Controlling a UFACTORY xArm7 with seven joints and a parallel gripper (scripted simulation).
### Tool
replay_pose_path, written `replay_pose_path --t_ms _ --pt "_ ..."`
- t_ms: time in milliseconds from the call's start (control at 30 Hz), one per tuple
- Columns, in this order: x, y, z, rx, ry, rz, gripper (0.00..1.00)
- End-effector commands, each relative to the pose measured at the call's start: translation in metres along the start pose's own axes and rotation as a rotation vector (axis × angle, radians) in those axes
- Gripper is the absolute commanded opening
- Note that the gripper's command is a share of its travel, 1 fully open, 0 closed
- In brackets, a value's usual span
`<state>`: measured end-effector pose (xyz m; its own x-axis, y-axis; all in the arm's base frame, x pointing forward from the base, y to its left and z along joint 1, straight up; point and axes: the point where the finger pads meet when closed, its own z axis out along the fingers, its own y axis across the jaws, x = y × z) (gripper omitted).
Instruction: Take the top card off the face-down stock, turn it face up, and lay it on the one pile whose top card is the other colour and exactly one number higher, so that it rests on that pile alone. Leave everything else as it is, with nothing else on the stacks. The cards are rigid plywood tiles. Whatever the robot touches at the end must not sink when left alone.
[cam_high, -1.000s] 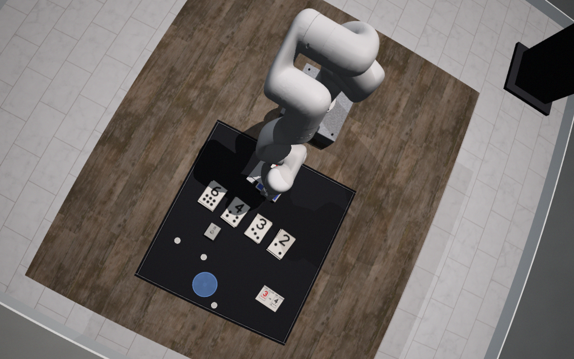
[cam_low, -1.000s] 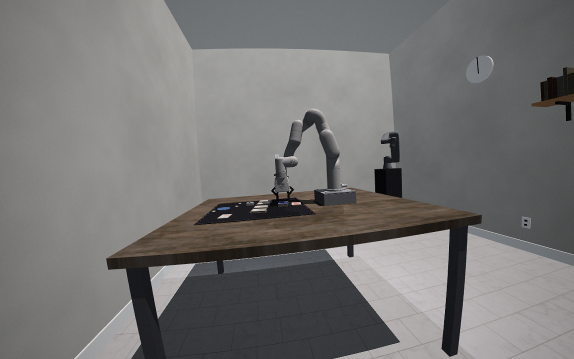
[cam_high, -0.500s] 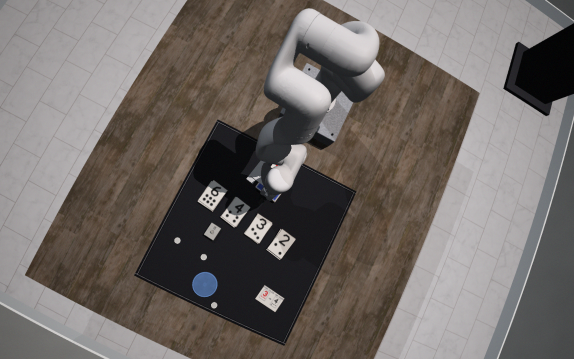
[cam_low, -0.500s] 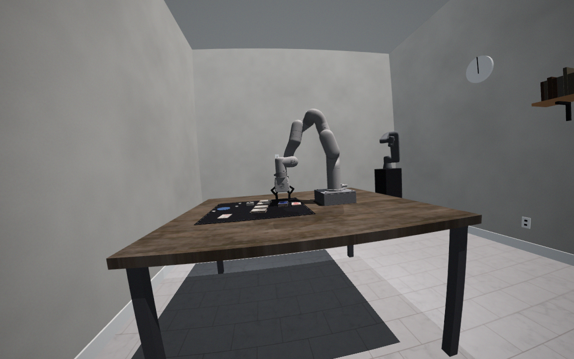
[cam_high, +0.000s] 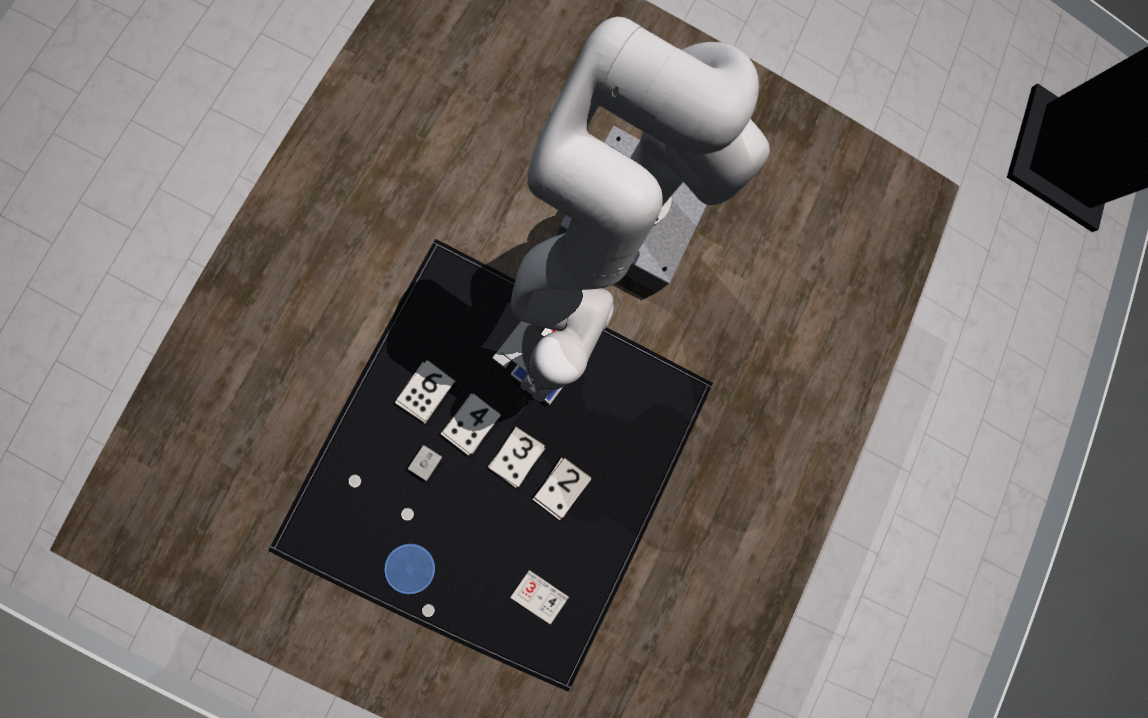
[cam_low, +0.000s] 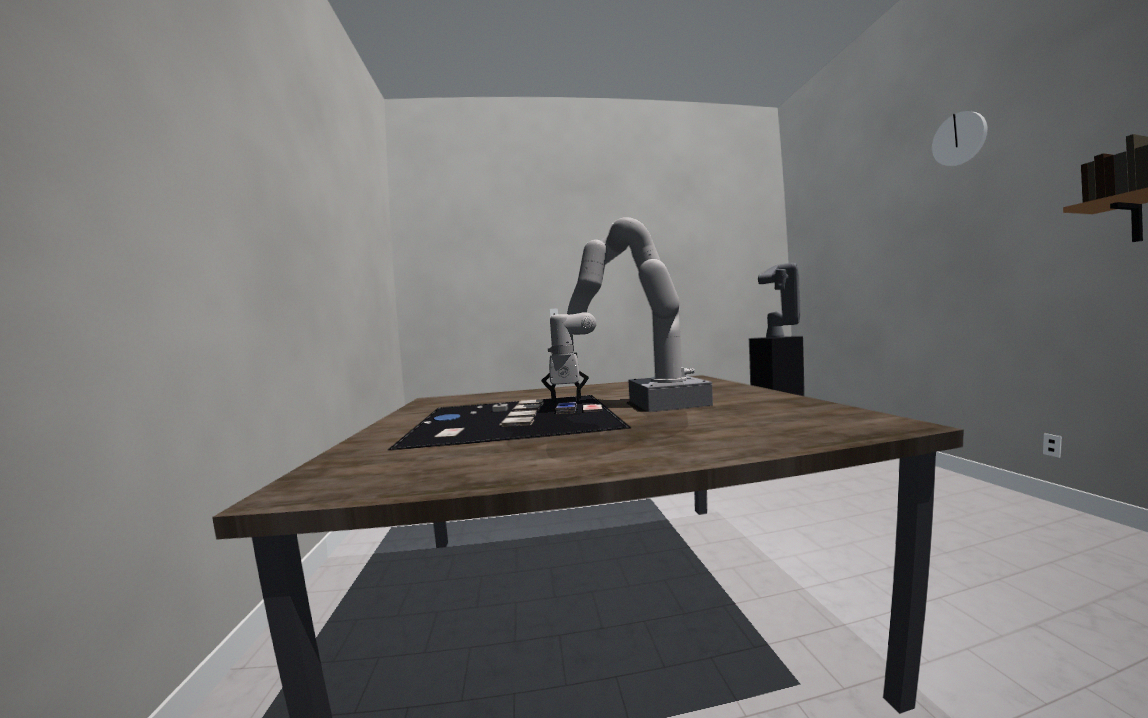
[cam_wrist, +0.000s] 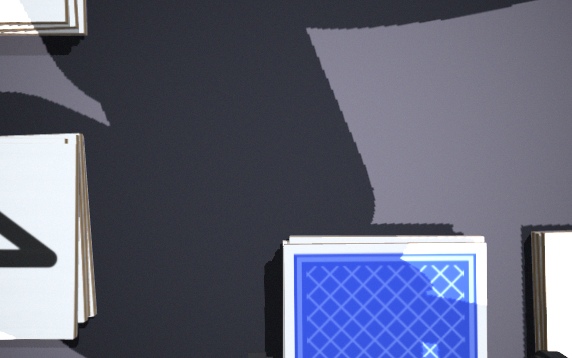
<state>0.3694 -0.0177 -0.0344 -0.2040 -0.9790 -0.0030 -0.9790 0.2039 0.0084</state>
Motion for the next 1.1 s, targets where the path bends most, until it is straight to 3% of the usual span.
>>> replay_pose_path --t_ms 0,1067 --pt "-0.0001 -0.0015 -0.0010 0.004 0.000 0.000 0.87" --pt "-0.0003 -0.0030 0.0081 0.004 0.000 0.000 0.87"
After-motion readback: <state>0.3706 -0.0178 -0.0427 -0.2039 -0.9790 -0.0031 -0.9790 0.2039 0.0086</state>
